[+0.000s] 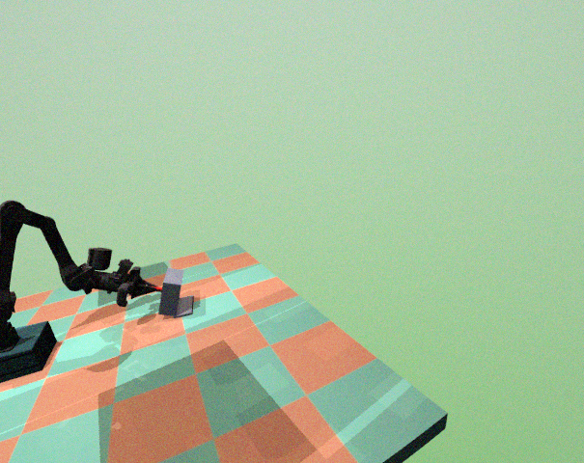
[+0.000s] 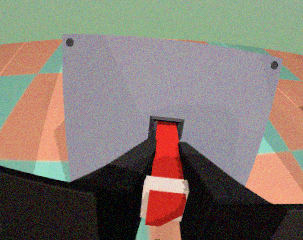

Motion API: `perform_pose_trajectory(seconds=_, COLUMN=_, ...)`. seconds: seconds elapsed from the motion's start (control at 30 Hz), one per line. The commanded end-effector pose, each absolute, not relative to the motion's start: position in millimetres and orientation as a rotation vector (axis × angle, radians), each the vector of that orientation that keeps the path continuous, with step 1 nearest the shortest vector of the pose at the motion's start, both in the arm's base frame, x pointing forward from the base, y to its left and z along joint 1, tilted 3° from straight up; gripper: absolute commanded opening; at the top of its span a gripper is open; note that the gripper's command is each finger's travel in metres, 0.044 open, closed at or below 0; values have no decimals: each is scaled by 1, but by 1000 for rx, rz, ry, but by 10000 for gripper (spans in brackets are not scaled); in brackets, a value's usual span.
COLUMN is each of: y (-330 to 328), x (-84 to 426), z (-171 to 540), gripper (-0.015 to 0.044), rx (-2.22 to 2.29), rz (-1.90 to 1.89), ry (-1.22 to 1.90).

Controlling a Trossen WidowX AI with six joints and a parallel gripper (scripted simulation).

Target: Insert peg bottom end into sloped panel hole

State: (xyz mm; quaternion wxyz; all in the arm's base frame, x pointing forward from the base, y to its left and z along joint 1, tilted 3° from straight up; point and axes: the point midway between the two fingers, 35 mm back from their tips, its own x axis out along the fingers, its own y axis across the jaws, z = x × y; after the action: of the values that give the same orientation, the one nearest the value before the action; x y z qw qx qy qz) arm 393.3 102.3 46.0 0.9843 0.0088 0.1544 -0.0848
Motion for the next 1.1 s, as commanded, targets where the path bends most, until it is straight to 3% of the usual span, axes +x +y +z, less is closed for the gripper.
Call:
perform_pose_trajectory(seconds=0.0, y=103, x=396, z=46, gripper=0, rx=13, rz=-164, ry=310)
perform_pose_trajectory(seconds=0.9, y=102, x=400, z=45, gripper=0, rx=18, rz=-171, ry=309)
perform_pose_trajectory(seconds=1.07, y=102, x=400, z=45, gripper=131, rx=18, rz=-171, ry=309)
